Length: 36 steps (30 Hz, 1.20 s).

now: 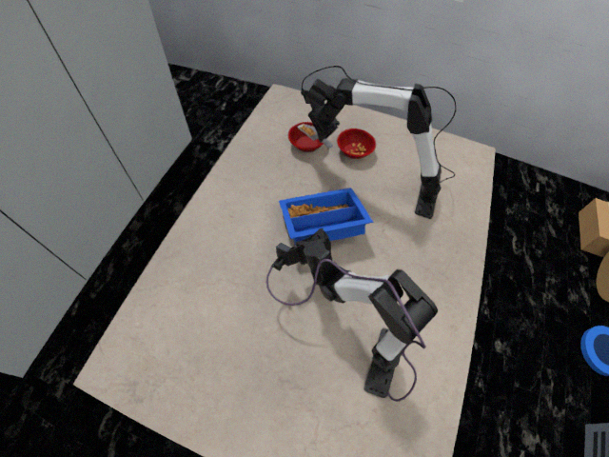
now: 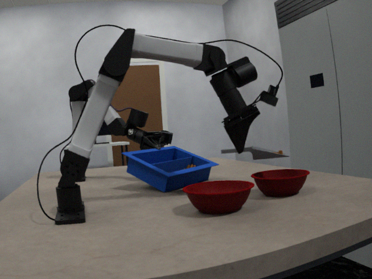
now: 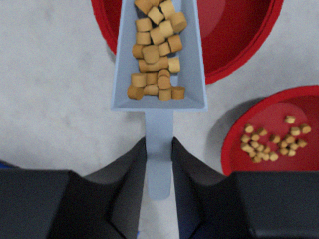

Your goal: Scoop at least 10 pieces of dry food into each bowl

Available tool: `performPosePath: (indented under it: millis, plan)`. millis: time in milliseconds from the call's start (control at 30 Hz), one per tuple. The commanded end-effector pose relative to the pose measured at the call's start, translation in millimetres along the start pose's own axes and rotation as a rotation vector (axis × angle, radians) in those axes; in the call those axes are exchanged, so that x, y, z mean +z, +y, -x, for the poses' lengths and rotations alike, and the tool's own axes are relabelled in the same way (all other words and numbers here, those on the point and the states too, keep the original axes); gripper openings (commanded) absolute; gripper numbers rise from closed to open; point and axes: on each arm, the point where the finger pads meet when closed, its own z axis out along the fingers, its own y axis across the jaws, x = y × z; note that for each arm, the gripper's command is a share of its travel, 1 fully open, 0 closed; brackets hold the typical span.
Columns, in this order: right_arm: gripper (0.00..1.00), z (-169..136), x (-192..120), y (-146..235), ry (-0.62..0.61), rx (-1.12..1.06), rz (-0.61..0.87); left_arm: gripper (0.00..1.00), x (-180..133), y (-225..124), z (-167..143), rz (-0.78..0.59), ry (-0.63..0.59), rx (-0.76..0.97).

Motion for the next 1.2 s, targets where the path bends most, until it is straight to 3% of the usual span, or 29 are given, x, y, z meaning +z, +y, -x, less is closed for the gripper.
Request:
performPosePath:
  millis: [0,1167]
  plan:
    - [0.0,8,-6,2,0.019,0.078,0.008,0.0,-5,-47,3,-0.122,-0.003,0.096]
    - [0.0,22,-24,27,0.118,0.348,0.051,0.0,-5,-47,3,-0.122,-0.003,0.096]
